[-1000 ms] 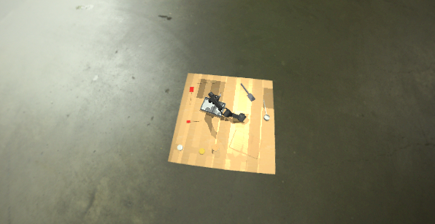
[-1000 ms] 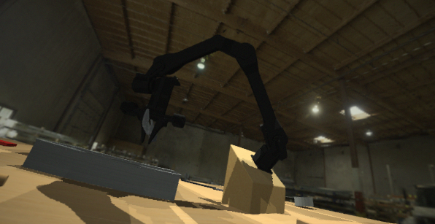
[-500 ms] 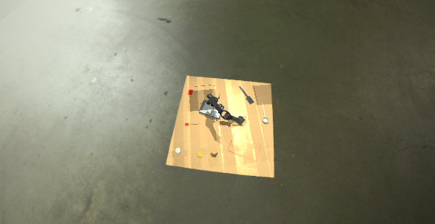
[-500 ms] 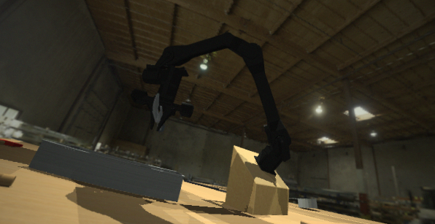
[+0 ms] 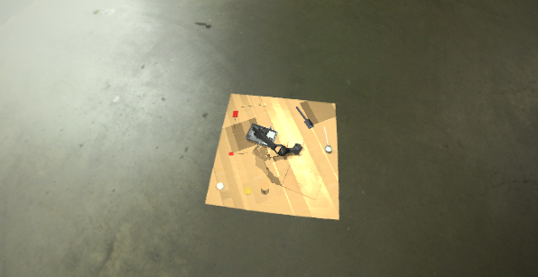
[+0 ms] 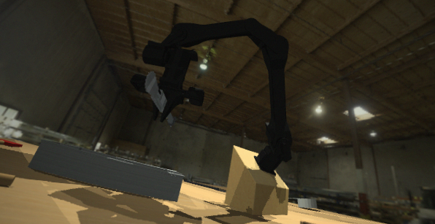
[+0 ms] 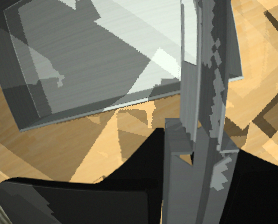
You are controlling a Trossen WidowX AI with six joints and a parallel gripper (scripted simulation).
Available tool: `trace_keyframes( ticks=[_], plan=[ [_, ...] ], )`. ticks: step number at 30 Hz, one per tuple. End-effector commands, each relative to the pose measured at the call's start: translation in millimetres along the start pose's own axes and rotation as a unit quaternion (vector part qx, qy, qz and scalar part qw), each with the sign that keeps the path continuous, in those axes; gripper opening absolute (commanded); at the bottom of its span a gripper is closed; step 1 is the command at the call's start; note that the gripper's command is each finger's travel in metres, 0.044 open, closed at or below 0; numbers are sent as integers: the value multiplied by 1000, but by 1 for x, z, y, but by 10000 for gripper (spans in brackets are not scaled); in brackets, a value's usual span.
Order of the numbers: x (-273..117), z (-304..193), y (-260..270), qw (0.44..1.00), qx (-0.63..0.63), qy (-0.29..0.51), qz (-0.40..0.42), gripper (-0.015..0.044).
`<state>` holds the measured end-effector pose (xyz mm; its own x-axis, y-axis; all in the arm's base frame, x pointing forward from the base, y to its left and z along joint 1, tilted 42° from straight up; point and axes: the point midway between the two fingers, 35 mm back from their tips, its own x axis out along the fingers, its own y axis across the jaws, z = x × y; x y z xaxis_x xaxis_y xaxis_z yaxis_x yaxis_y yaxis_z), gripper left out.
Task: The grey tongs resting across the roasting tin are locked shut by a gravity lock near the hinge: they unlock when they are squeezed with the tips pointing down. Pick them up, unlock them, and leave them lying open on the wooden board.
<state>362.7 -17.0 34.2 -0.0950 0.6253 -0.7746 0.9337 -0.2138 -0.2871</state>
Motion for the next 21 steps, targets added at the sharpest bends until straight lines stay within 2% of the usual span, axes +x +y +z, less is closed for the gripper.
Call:
trace_keyframes(
  ticks=[1, 21],
  plan=[
    [-4, -25, -15, 1000, 31, 0, 3, -150],
    [-8, -122, -100, 986, 168, 5, 5, -150]
  ],
)
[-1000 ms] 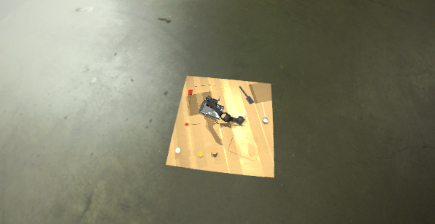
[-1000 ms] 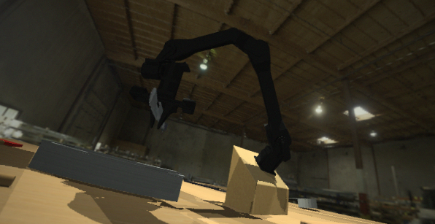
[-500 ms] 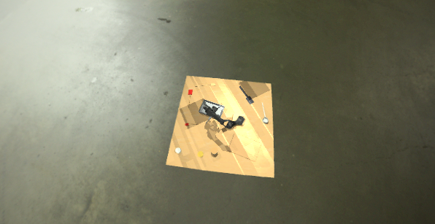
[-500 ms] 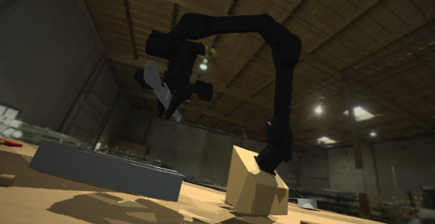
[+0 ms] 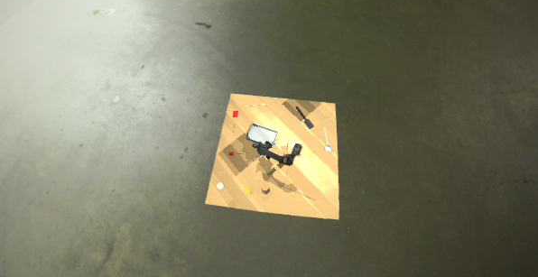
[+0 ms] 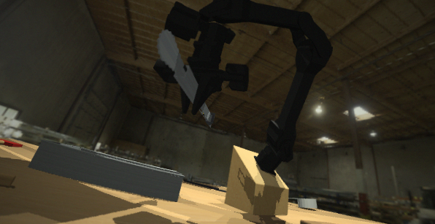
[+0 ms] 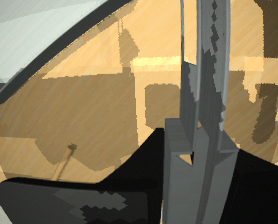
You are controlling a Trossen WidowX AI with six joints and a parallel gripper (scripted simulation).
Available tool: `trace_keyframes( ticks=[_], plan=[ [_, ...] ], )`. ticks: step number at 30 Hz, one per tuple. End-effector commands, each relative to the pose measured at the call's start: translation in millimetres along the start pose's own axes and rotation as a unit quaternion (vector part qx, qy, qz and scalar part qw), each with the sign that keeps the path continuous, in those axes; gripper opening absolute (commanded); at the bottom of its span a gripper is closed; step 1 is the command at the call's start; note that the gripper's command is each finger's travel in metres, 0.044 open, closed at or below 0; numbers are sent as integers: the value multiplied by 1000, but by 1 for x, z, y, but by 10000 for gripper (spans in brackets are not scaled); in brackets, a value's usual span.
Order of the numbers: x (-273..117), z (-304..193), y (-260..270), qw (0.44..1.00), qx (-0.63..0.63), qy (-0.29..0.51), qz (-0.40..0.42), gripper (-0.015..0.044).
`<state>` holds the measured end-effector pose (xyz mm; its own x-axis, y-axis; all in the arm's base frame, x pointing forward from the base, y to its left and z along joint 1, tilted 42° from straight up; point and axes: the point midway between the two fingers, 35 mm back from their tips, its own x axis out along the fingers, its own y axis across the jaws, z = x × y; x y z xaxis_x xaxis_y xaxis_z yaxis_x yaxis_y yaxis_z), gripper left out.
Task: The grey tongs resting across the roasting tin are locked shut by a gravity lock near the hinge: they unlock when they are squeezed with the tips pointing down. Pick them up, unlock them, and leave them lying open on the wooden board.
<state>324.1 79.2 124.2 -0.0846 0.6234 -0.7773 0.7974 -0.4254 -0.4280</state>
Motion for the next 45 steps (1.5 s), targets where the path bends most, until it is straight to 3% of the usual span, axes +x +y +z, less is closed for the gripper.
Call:
trace_keyframes(
  ticks=[1, 20, 26, 45],
  plan=[
    [-2, -9, -26, 1000, 31, 5, -2, -150],
    [-2, -27, -135, 988, 154, 15, -23, -150],
    [-2, -27, -144, 987, 160, 15, -26, -150],
    [27, -18, -203, 979, -191, -66, -17, -150]
  ],
)
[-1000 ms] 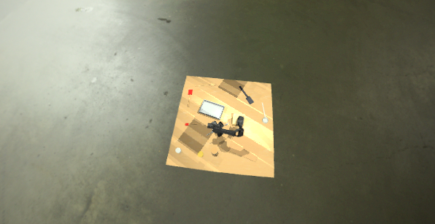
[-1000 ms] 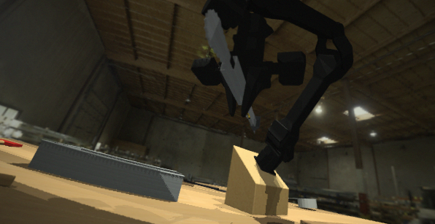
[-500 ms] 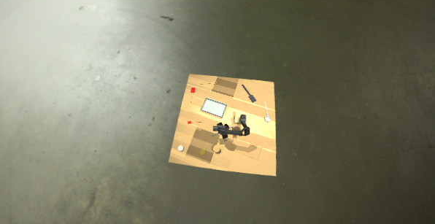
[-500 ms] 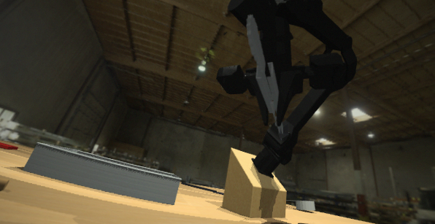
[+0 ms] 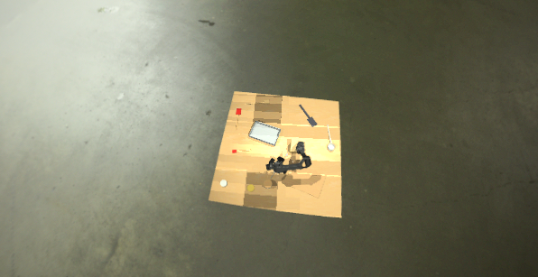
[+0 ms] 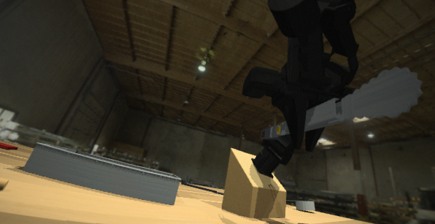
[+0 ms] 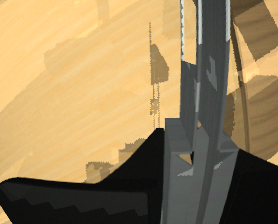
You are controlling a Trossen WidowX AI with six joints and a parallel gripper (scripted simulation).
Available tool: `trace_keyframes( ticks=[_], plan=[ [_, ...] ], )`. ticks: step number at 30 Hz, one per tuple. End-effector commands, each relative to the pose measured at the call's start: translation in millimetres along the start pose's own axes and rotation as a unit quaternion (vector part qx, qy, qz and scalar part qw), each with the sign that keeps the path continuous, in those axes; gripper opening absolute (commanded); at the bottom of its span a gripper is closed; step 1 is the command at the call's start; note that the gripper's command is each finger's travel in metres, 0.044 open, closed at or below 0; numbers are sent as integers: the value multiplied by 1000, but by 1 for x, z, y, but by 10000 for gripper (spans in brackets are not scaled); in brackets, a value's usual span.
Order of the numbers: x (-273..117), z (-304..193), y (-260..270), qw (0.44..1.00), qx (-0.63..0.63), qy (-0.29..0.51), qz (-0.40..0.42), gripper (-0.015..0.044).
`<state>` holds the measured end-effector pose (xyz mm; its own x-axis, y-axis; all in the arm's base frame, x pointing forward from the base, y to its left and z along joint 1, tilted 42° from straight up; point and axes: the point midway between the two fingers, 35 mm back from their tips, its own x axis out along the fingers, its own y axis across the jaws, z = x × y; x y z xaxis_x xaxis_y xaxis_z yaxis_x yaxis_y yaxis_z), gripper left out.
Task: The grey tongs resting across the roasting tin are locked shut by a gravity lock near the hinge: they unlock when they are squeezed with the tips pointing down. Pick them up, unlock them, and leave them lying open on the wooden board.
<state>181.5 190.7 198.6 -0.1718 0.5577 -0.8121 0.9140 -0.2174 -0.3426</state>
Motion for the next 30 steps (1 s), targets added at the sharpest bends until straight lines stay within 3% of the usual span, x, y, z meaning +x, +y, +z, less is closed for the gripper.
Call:
trace_keyframes(
  ticks=[1, 15, 30],
  plan=[
    [6, 1, -14, 996, -87, -19, 5, -150],
    [21, 2, -60, 930, -362, -66, -1, -150],
    [32, 13, -104, 770, -629, -106, -16, -150]
  ],
)
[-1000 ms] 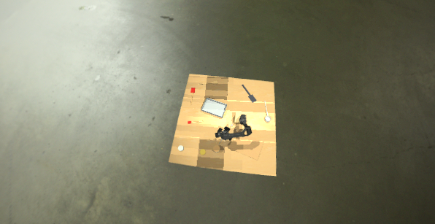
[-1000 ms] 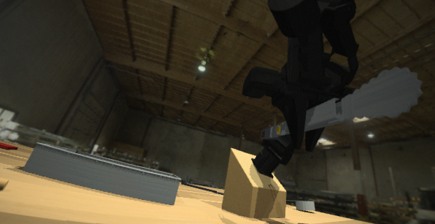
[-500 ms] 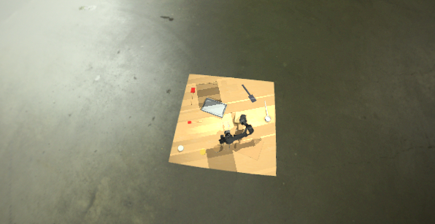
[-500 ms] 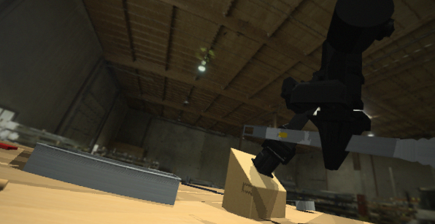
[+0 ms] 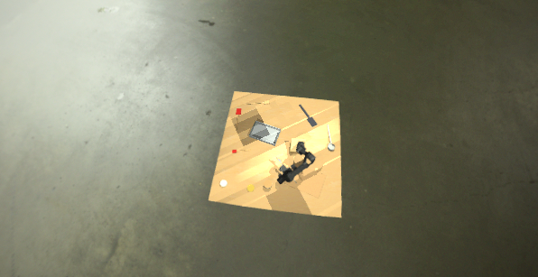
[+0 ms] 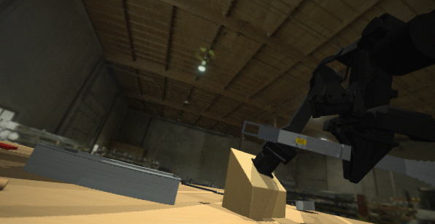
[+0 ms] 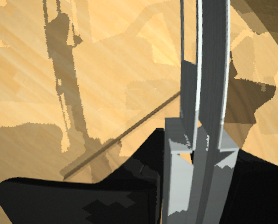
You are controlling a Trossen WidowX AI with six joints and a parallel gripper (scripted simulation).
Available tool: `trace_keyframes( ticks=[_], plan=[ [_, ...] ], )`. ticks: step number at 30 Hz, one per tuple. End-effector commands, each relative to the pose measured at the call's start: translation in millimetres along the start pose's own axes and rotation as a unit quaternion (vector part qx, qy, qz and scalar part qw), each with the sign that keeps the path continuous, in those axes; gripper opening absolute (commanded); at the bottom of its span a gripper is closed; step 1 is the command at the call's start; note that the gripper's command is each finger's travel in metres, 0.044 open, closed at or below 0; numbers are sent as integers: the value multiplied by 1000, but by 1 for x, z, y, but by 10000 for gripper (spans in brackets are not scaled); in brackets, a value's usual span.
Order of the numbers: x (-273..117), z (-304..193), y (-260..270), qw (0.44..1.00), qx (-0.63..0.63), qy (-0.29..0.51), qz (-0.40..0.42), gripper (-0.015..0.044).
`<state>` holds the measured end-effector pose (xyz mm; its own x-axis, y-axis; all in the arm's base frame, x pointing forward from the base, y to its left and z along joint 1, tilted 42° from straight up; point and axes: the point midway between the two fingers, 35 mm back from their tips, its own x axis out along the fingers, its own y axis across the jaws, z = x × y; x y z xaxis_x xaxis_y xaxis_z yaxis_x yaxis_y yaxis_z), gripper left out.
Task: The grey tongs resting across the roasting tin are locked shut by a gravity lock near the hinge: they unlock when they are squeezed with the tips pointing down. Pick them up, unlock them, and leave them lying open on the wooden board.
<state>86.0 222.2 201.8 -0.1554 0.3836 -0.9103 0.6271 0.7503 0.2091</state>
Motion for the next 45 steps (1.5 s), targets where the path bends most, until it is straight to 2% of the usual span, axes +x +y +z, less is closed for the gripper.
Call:
trace_keyframes(
  ticks=[1, 11, 22, 34, 45],
  plan=[
    [1, -9, -9, 996, -87, -13, -1, -150],
    [3, -31, -27, 956, -291, -35, -7, -150],
    [3, -52, -47, 865, -499, -54, -10, -150],
    [0, -69, -67, 721, -689, -71, -8, -150],
    [-5, -83, -87, 554, -828, -86, 0, -150]
  ],
)
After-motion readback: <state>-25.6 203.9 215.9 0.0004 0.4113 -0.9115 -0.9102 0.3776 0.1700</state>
